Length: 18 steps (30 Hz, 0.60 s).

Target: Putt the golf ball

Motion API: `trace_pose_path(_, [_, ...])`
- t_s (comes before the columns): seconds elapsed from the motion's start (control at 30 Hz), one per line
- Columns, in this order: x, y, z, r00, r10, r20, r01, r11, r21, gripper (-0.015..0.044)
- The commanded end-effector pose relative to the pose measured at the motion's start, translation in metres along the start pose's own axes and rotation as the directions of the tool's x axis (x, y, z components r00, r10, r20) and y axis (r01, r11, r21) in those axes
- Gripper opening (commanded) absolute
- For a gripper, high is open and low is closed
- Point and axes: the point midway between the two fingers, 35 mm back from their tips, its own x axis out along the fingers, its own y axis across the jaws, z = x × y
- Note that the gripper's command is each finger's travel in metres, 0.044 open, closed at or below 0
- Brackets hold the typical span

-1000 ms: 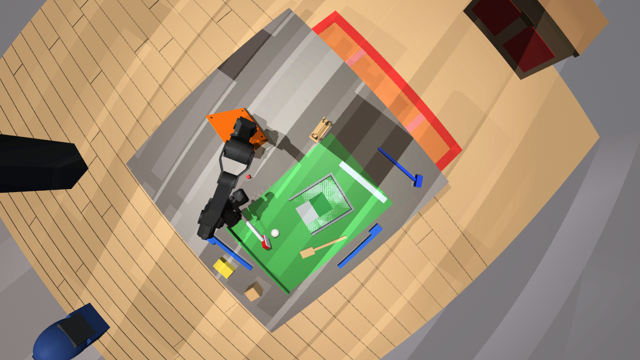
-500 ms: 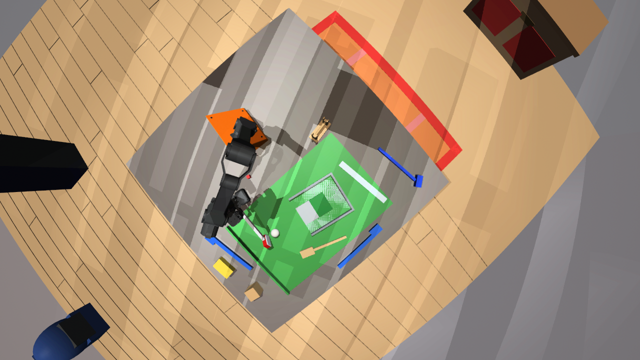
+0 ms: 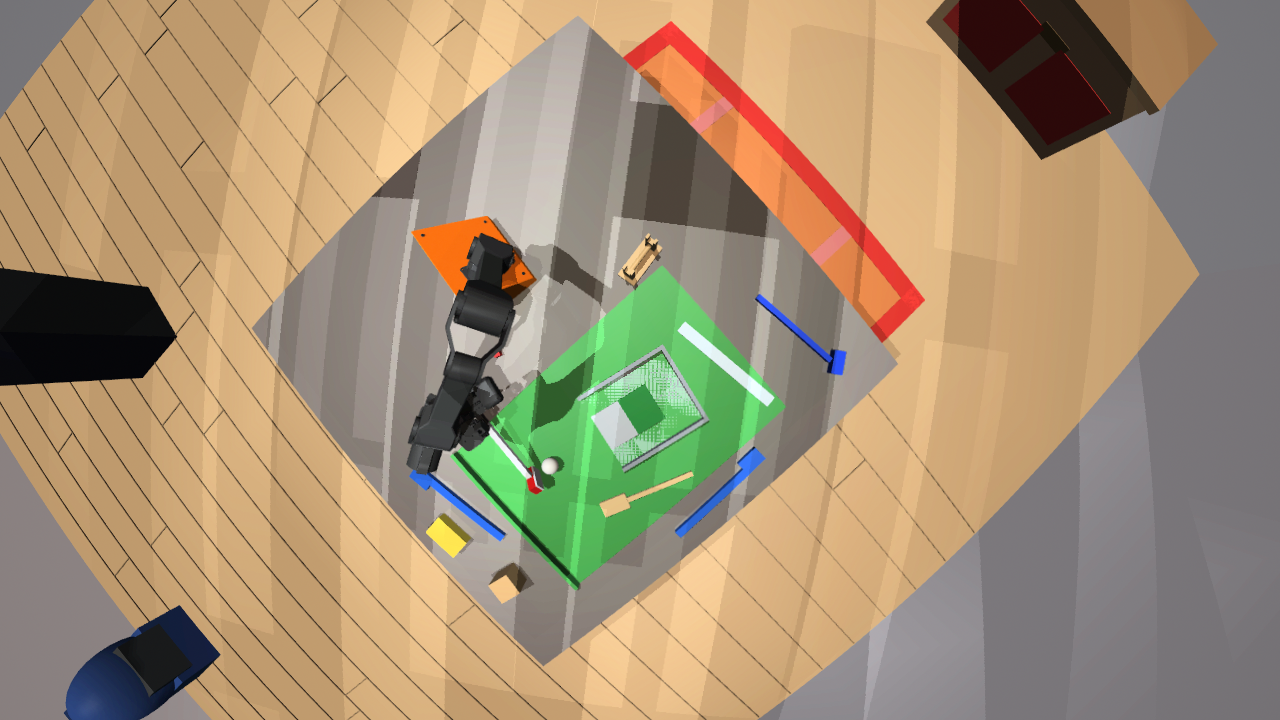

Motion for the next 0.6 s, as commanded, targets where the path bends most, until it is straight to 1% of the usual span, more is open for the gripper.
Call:
trace_pose_path(0.0, [0.000, 0.000, 0.000, 1.000, -0.001, 0.000, 0.001, 1.000, -0.001, 0.0000])
trace_pose_path(0.2, [0.000, -0.002, 0.000, 1.000, 0.000, 0.001, 0.000, 1.000, 0.000, 0.0000])
trace_pose_path(0.47, [0.003, -0.028, 0.000, 1.000, 0.004, 0.004, -0.004, 1.000, 0.005, 0.0000])
trace_pose_path(0.57, [0.003, -0.030, 0.000, 1.000, 0.005, 0.004, -0.005, 1.000, 0.006, 0.0000])
